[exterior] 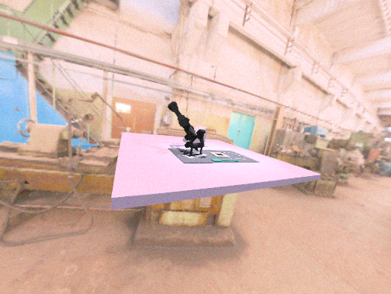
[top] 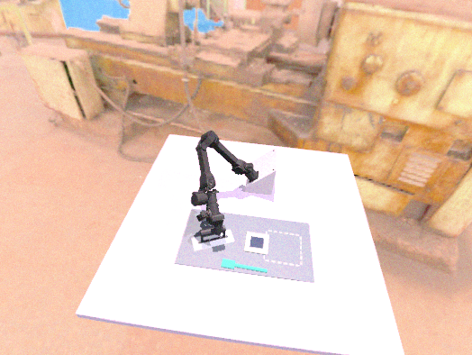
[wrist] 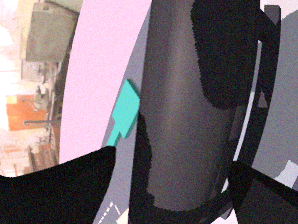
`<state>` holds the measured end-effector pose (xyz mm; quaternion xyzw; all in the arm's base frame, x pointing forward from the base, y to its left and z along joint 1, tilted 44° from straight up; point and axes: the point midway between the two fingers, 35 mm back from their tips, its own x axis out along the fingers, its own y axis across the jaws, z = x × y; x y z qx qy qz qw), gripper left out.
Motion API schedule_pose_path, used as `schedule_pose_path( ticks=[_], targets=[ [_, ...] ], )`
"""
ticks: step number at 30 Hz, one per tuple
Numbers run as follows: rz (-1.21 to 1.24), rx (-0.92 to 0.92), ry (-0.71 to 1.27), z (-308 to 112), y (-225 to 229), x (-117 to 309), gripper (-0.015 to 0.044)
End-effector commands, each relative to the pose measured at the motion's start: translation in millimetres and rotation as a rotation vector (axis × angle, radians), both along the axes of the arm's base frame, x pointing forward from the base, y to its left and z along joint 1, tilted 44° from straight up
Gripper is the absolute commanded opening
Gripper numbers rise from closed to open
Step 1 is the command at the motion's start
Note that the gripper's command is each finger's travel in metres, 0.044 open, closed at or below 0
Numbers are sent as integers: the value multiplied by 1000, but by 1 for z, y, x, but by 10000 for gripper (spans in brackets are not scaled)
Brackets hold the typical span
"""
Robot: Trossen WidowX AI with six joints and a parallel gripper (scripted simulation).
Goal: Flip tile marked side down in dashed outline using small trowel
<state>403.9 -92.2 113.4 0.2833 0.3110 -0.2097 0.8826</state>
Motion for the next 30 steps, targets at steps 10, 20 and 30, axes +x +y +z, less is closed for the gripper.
schedule_pose_path(
  ticks=[10, 20, 30],
  targets=[
    [6, -1, -2, -6, -2, 8, 142],
    [6, -1, -2, -6, -2, 8, 76],
    [6, -1, -2, -6, -2, 8, 9]
  ],
)
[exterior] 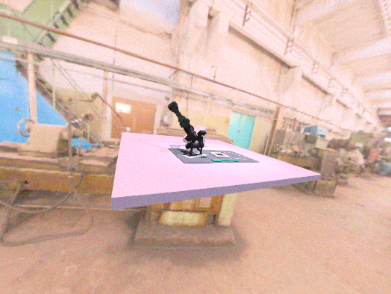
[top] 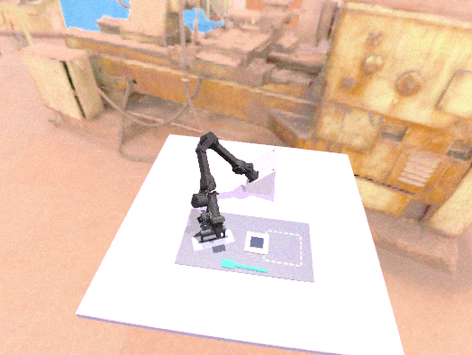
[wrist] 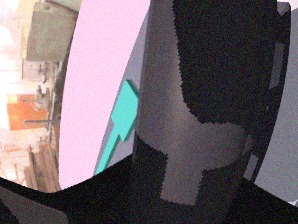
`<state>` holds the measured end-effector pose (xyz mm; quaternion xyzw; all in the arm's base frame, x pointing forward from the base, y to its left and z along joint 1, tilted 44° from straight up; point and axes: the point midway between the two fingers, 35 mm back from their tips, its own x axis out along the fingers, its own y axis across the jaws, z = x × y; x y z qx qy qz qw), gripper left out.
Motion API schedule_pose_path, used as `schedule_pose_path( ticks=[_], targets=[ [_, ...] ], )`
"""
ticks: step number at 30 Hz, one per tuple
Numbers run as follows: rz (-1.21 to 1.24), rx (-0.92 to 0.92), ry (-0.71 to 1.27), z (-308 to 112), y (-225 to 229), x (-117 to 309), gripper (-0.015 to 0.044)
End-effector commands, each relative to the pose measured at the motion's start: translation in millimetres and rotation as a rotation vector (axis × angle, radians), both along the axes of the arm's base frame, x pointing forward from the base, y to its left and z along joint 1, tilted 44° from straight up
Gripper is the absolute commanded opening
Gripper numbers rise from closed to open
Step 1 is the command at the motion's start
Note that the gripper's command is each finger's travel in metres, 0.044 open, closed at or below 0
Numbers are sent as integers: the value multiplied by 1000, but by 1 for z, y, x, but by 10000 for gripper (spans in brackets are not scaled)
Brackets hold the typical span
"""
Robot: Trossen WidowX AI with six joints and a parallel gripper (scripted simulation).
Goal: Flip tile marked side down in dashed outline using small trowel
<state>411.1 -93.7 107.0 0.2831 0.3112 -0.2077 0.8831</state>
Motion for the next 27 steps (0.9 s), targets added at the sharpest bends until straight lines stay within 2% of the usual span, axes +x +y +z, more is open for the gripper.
schedule_pose_path(
  ticks=[1, 11, 18, 27],
  targets=[
    [2, -2, -1, 0, 0, 1, 2],
    [0, 3, 0, 43, 42, -3, 0],
    [-11, -3, -9, 40, 43, -1, 0],
    [-158, -61, -153, 11, 59, 4, 0]
  ],
)
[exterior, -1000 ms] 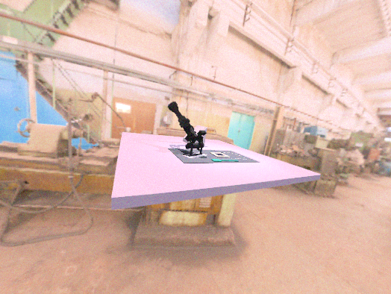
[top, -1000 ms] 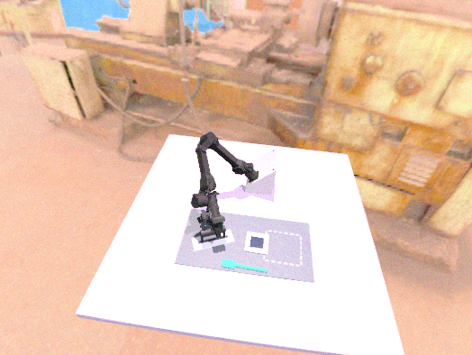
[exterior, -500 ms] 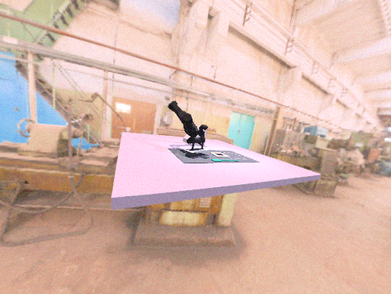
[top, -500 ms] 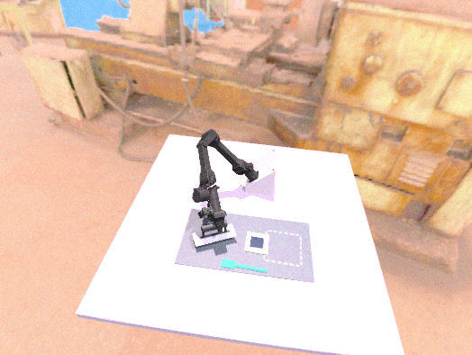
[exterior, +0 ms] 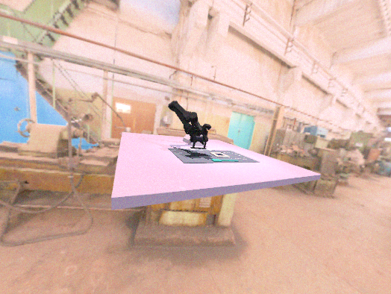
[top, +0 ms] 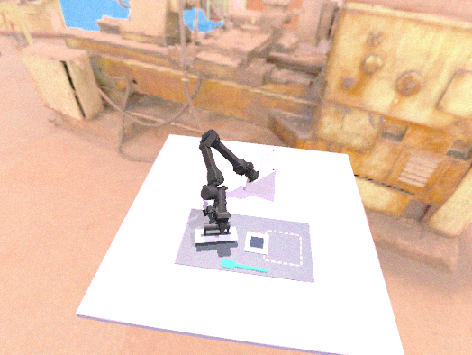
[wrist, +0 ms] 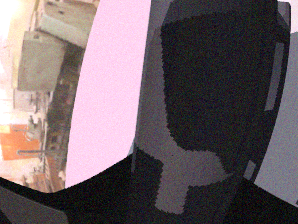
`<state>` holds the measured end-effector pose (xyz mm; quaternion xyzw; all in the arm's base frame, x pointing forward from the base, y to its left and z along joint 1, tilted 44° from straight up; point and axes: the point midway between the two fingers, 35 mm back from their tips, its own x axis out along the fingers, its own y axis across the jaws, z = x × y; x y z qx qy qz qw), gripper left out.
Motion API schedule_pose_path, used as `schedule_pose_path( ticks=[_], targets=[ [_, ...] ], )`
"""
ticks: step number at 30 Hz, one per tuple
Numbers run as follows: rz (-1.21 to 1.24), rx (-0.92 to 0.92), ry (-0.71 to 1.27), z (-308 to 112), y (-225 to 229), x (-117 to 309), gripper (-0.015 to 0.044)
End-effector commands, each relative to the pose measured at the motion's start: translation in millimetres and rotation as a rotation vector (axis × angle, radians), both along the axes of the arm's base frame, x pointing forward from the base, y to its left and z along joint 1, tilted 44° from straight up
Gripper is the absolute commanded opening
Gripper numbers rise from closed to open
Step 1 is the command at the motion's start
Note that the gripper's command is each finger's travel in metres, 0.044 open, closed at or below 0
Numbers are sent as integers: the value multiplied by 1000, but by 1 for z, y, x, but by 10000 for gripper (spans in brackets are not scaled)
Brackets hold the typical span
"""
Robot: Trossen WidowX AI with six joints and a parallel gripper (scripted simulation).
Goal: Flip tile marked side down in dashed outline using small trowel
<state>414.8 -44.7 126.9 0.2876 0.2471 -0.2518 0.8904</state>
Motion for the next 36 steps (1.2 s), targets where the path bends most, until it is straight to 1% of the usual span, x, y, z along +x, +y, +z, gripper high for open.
schedule_pose_path(
  ticks=[1, 10, 19, 36],
  targets=[
    [-60, -16, -77, -11, 12, -1, 0],
    [-198, -28, -246, -29, 27, -16, 0],
    [-201, -28, -249, -29, 27, -17, 0],
    [-201, -29, -249, -46, 5, -13, 0]
  ],
)
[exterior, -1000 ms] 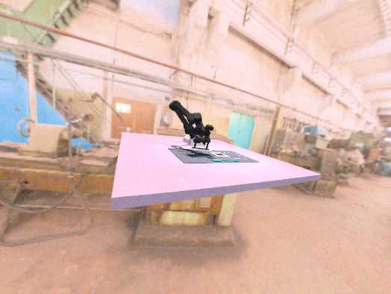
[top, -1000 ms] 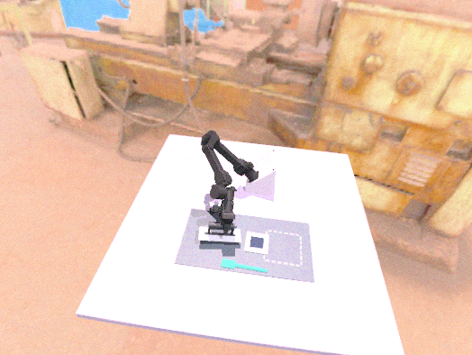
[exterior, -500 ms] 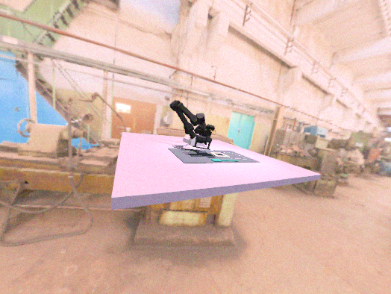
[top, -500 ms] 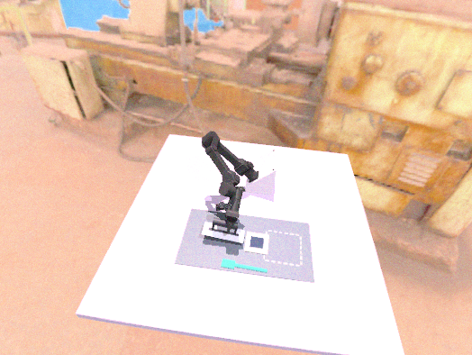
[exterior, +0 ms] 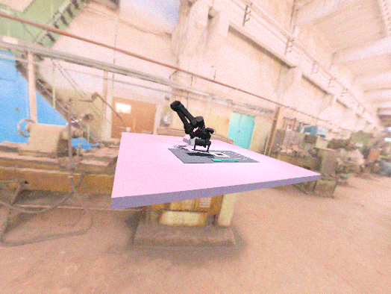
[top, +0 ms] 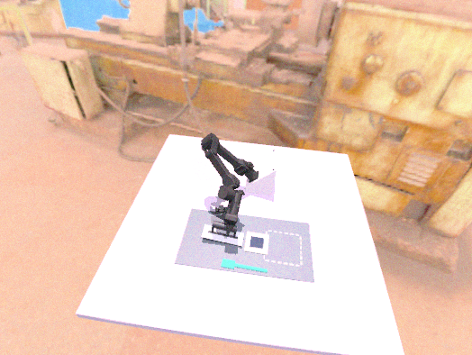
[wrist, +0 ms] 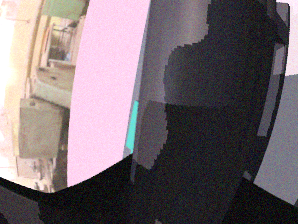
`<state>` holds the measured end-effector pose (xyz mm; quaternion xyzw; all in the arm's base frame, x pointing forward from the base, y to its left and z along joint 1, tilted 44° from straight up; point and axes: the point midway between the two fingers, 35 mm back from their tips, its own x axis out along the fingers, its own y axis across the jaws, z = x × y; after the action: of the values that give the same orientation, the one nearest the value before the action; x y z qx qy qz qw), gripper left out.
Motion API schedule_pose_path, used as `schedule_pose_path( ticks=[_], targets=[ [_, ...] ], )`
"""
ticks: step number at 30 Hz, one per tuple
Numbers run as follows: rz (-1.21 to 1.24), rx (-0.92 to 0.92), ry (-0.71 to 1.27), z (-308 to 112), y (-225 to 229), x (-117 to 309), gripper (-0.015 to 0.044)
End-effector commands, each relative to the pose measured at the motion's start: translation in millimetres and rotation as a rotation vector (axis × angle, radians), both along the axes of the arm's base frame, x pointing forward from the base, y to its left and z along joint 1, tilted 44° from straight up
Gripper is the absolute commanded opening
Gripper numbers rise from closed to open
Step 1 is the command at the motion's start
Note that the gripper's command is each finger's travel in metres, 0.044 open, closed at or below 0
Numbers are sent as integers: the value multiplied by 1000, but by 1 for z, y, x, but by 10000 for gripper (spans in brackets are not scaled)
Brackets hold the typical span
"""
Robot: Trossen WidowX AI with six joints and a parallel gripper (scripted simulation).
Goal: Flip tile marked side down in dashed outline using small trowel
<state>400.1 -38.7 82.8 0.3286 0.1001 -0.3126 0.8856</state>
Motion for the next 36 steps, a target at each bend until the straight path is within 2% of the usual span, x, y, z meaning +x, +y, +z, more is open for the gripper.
schedule_pose_path(
  ticks=[1, 11, 36],
  targets=[
    [16, -2, -2, -3, -2, 2, 0],
    [16, -3, -3, -10, -10, 2, 0],
    [16, -1, -2, -39, 20, 3, 0]
  ],
)
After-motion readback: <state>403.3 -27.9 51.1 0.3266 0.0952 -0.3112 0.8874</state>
